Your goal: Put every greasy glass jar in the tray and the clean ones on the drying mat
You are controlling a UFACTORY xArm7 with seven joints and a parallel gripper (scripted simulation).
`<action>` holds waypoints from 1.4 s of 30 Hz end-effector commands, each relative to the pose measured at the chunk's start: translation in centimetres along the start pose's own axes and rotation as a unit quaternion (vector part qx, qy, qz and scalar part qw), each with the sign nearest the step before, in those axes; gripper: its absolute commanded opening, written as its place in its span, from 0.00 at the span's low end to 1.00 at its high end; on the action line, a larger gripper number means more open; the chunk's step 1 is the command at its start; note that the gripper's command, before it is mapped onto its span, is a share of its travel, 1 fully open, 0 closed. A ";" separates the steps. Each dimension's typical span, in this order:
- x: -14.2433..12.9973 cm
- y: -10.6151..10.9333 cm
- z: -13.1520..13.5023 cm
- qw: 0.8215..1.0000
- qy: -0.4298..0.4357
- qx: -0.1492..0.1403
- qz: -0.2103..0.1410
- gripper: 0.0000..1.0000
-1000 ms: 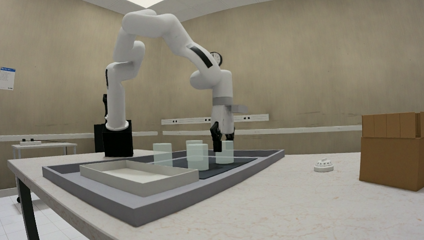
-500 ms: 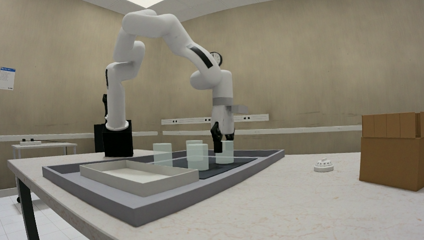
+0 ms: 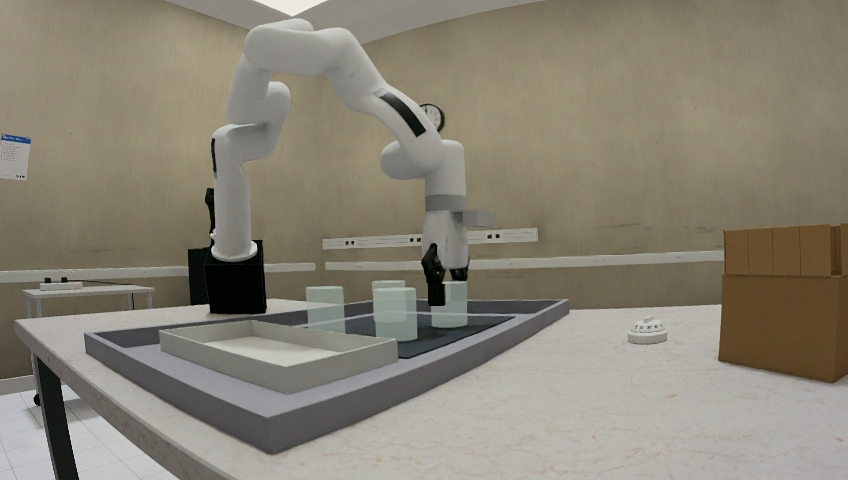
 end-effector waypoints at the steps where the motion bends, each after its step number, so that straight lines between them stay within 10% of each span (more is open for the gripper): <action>1: 0.1 0.2 -0.1 1.000 0.000 0.001 0.002 0.90; 42: 0.1 0.2 -0.1 1.000 0.000 0.001 0.002 0.81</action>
Point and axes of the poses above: the point where the finger pads meet when closed, its own y axis back along the fingers, its own z axis across the jaws, x = y × z, the point moved 5 cm from there along y, back along the fingers, and after that the axes turned 1 degree about y, right-handed, at the moved point
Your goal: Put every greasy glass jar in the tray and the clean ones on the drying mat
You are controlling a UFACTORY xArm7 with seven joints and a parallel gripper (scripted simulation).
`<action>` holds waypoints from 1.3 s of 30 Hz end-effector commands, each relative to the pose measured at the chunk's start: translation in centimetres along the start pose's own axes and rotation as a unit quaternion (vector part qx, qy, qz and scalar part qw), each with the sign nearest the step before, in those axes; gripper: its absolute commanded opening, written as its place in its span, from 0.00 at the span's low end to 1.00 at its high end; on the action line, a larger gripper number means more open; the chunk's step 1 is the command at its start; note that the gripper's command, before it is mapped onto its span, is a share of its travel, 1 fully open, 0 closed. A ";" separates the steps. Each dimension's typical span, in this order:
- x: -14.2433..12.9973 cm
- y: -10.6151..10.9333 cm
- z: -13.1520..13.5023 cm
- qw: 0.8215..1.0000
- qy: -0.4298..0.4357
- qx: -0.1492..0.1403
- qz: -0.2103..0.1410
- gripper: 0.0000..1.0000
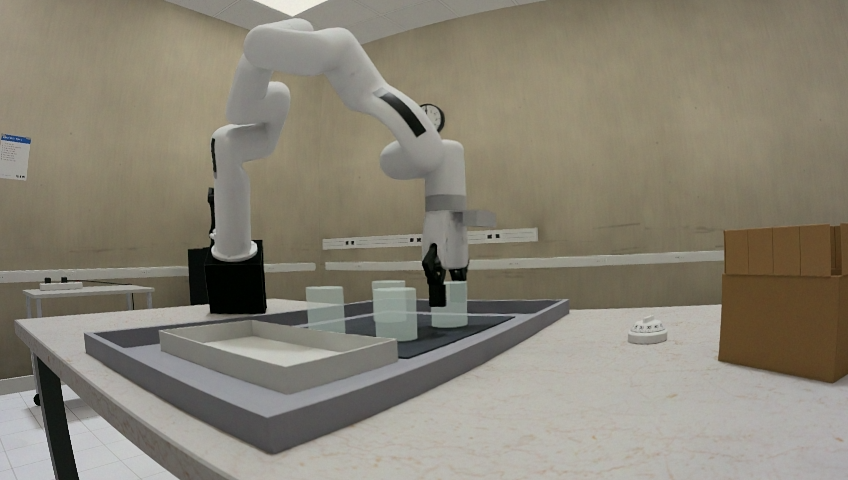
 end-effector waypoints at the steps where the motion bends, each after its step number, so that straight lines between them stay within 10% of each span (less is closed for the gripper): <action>1: 0.1 0.2 -0.1 1.000 0.000 0.001 0.002 0.81; 39: 0.1 0.2 -0.1 1.000 0.000 0.001 0.002 0.75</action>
Point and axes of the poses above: the point where the finger pads meet when closed, its own y axis back along the fingers, its own z axis across the jaws, x = y × z, the point moved 5 cm from there along y, back along the fingers, and after that the axes turned 1 degree about y, right-handed, at the moved point
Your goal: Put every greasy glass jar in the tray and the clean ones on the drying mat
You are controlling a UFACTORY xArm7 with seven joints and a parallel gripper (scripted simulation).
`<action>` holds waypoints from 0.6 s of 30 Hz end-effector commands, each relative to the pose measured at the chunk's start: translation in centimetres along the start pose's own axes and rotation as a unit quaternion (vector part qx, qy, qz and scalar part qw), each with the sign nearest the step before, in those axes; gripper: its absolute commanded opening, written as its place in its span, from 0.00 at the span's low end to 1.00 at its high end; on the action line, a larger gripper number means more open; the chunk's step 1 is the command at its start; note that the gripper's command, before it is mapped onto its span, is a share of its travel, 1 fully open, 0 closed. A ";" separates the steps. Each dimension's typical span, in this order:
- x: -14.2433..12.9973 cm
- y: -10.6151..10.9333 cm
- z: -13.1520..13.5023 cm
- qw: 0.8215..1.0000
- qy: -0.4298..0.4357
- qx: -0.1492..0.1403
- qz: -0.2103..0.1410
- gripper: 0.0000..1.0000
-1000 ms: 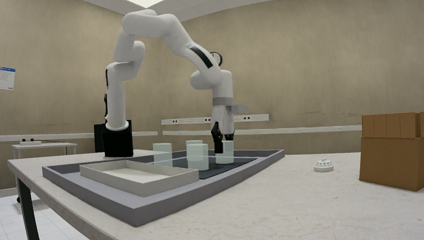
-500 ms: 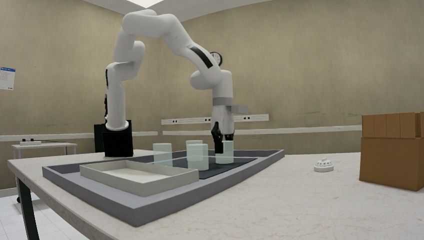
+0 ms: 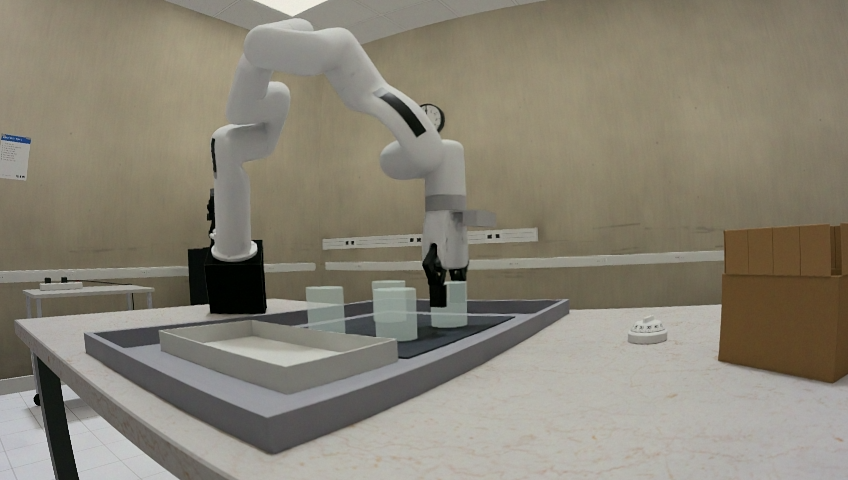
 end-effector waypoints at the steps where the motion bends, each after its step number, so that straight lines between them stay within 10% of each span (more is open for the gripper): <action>1: 0.1 0.1 -0.1 1.000 0.000 0.001 0.002 0.75; 18: 0.1 0.1 -0.1 1.000 0.000 0.001 0.002 0.72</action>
Point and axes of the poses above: the point where the finger pads meet when closed, its own y axis back along the fingers, its own z axis across the jaws, x = y × z, the point moved 5 cm from there along y, back along the fingers, and after that the axes turned 1 degree about y, right-handed, at the moved point
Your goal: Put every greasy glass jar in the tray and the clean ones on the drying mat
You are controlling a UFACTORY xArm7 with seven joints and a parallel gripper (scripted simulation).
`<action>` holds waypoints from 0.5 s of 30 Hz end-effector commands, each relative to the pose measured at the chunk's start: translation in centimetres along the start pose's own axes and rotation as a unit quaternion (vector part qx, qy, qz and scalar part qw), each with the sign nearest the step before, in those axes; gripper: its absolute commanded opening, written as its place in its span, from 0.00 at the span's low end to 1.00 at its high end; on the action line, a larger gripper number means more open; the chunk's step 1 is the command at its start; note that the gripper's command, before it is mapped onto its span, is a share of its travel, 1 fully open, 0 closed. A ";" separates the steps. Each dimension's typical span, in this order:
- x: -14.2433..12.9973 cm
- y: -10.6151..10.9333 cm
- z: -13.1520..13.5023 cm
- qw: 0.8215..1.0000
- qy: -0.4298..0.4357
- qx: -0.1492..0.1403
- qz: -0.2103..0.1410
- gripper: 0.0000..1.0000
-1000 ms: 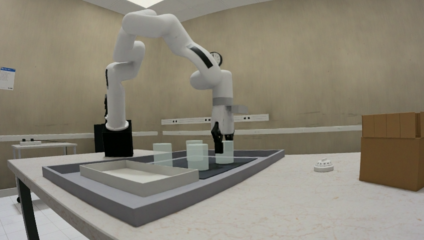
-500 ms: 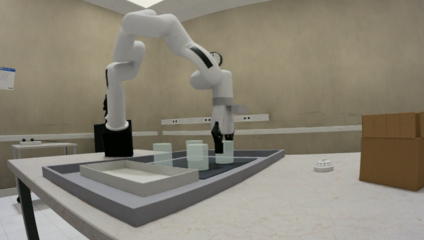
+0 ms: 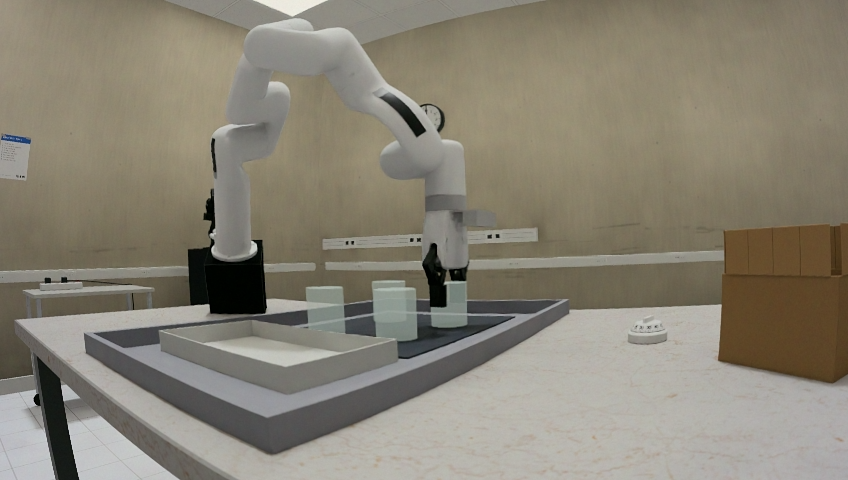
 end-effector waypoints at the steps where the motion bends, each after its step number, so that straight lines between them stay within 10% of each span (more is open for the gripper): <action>1: 0.1 0.1 -0.1 1.000 0.000 0.001 0.002 0.72; 15: 0.1 0.1 -0.1 1.000 0.000 0.001 0.002 0.69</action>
Point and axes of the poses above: the point where the finger pads meet when closed, its own y axis back along the fingers, its own z axis across the jaws, x = y × z, the point moved 5 cm from there along y, back along the fingers, and after that the axes turned 1 degree about y, right-handed, at the moved point
